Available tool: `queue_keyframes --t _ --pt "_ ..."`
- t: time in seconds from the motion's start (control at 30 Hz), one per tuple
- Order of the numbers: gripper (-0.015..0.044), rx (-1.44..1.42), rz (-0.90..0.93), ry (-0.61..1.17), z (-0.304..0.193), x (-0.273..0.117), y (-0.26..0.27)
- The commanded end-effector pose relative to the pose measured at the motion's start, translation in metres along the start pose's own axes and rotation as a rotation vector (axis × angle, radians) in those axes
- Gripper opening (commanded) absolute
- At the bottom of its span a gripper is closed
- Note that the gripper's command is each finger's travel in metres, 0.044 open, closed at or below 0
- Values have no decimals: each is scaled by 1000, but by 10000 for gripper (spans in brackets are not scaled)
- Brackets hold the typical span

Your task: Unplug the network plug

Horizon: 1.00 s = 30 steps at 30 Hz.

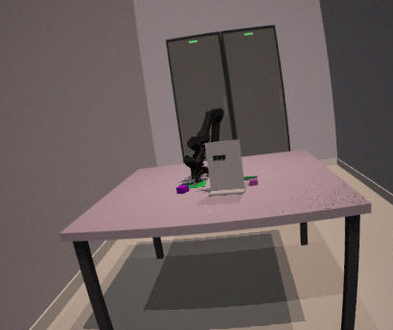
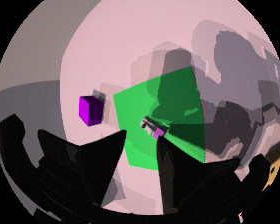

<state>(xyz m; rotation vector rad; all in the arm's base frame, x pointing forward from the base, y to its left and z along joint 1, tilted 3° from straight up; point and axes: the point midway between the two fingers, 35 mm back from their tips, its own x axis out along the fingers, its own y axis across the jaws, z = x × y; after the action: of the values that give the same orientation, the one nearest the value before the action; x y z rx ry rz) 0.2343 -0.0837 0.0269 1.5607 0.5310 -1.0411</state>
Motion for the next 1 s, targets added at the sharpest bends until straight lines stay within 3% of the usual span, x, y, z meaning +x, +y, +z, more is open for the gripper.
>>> queue_keyframes --t 0.0,0.97 --pt "156 3 12 -2 0 -5 4" --pt "156 2 10 1 -1 -30 13"
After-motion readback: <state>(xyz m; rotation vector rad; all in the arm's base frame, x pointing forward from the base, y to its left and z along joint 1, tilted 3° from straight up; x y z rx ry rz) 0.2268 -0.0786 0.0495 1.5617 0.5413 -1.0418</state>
